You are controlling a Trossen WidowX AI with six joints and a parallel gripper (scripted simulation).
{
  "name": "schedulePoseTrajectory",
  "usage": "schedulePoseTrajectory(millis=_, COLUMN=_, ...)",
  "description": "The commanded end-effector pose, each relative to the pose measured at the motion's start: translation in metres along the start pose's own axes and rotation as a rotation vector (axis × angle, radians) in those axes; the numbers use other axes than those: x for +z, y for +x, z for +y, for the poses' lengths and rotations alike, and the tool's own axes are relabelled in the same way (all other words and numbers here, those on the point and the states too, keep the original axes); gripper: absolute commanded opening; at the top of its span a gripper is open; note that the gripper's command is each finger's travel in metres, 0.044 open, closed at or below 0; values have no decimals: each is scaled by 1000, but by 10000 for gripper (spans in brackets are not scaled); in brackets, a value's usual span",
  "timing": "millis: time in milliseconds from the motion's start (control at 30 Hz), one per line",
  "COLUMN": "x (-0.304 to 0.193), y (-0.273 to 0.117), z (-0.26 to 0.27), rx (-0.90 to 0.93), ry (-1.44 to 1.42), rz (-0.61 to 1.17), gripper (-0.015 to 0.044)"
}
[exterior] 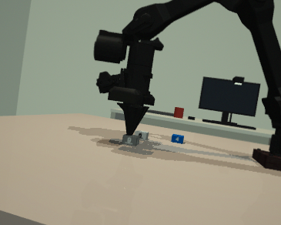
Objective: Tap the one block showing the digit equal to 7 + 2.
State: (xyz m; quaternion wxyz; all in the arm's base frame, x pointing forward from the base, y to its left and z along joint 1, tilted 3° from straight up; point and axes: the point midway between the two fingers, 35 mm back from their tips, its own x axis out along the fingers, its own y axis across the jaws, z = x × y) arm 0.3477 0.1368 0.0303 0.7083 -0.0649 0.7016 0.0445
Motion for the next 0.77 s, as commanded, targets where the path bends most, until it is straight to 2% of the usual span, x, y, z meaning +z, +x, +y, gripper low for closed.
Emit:
schedulePoseTrajectory(millis=0, x=0, y=-22, z=0, rx=1, ry=-3, rz=-1, gripper=20)
schedulePoseTrajectory(millis=133, x=0, y=-24, z=0, rx=0, ry=-3, rz=-1, gripper=20)
schedulePoseTrajectory(millis=233, x=-13, y=-37, z=23, rx=3, ry=-3, rz=0, gripper=99)
schedulePoseTrajectory(millis=467, x=-91, y=-91, z=106, rx=12, ry=-3, rz=8, gripper=283)
schedulePoseTrajectory(millis=600, x=-119, y=-106, z=122, rx=13, ry=-3, rz=11, gripper=387)
schedulePoseTrajectory(millis=733, x=-119, y=-106, z=122, rx=13, ry=-3, rz=11, gripper=400)
